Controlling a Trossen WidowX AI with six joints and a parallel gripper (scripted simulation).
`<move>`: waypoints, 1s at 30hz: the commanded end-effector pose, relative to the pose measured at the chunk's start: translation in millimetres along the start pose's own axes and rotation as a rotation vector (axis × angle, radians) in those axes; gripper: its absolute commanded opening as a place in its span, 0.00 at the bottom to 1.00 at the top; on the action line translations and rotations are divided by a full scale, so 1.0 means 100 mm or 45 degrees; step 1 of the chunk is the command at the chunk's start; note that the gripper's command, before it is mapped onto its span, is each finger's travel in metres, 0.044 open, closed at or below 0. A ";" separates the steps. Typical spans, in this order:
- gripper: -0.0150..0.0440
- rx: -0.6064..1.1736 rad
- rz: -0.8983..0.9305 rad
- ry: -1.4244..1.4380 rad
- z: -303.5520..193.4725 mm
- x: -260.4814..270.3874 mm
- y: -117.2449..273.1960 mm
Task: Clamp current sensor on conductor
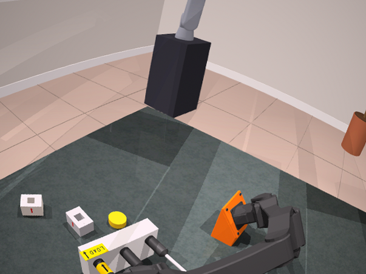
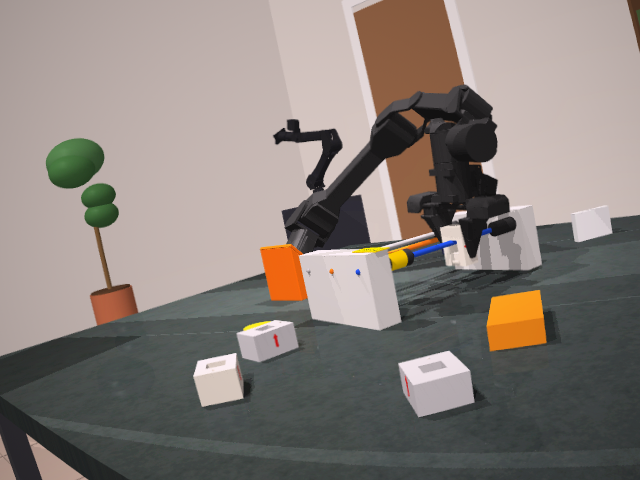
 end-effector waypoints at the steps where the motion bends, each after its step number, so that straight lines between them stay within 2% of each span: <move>1: 0.25 0.004 -0.033 -0.006 0.00 0.00 0.00; 3: 0.25 0.010 -0.081 -0.006 -0.01 0.00 0.00; 30: 0.25 0.008 -0.041 -0.005 -0.01 0.06 0.00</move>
Point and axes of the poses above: the point midway between the two fingers, 35 mm back from their tips, its own y axis back along the fingers, its own x axis across the jaws, z = x × y, the point moved 2 cm from there along y, back along the fingers
